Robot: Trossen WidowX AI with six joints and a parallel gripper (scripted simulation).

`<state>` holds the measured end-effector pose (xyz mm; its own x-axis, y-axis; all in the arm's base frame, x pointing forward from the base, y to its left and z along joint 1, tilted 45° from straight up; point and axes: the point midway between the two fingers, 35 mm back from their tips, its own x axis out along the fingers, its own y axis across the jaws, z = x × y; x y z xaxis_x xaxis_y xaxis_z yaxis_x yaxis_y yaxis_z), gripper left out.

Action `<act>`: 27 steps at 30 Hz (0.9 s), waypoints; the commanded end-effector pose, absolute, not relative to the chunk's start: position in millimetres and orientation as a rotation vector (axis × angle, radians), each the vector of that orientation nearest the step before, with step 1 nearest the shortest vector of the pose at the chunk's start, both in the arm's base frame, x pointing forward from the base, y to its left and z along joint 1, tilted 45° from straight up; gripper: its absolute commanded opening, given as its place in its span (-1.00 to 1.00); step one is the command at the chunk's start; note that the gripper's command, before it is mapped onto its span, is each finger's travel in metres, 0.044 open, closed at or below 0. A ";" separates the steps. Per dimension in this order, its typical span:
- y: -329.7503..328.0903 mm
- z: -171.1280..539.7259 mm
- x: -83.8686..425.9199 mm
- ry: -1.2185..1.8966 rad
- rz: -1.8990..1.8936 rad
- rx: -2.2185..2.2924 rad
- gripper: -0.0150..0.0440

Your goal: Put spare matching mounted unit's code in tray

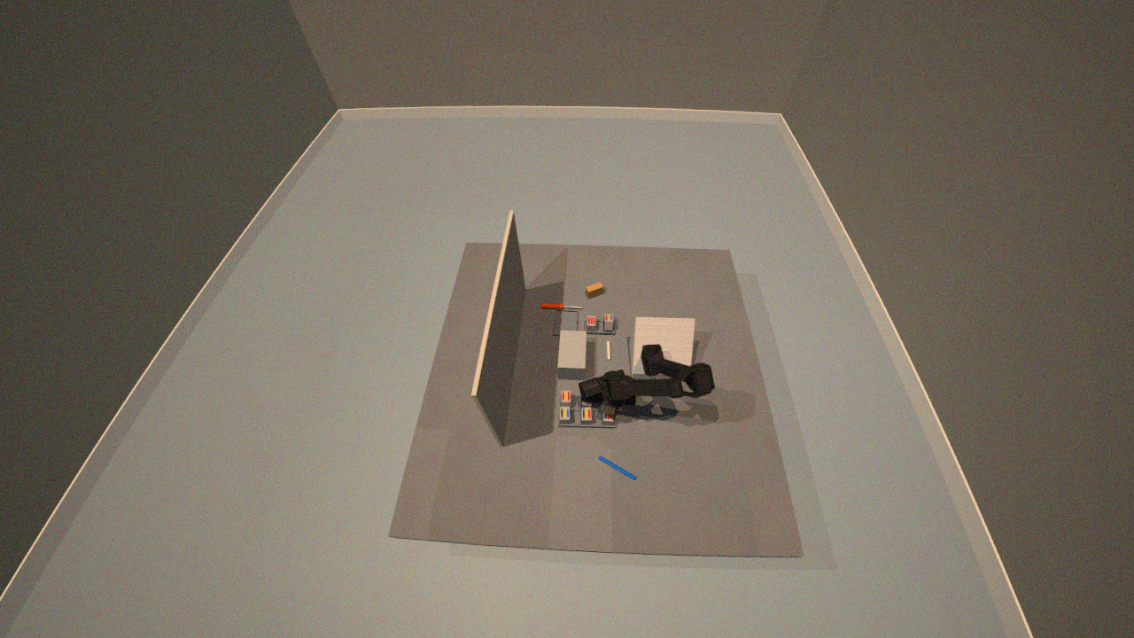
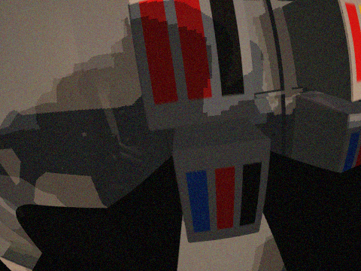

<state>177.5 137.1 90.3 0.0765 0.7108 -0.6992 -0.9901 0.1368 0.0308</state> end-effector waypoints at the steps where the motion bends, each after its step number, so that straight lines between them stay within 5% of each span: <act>1: 137.1 90.4 177.6 0.656 1.368 -0.530 -0.26; 4: 137.1 90.4 177.6 0.656 1.368 -0.530 -0.49; 27: 93.9 127.8 176.2 0.672 1.363 -0.542 -0.49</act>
<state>177.2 101.7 117.7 0.0738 0.6925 -0.7176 -0.9897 0.1393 0.0326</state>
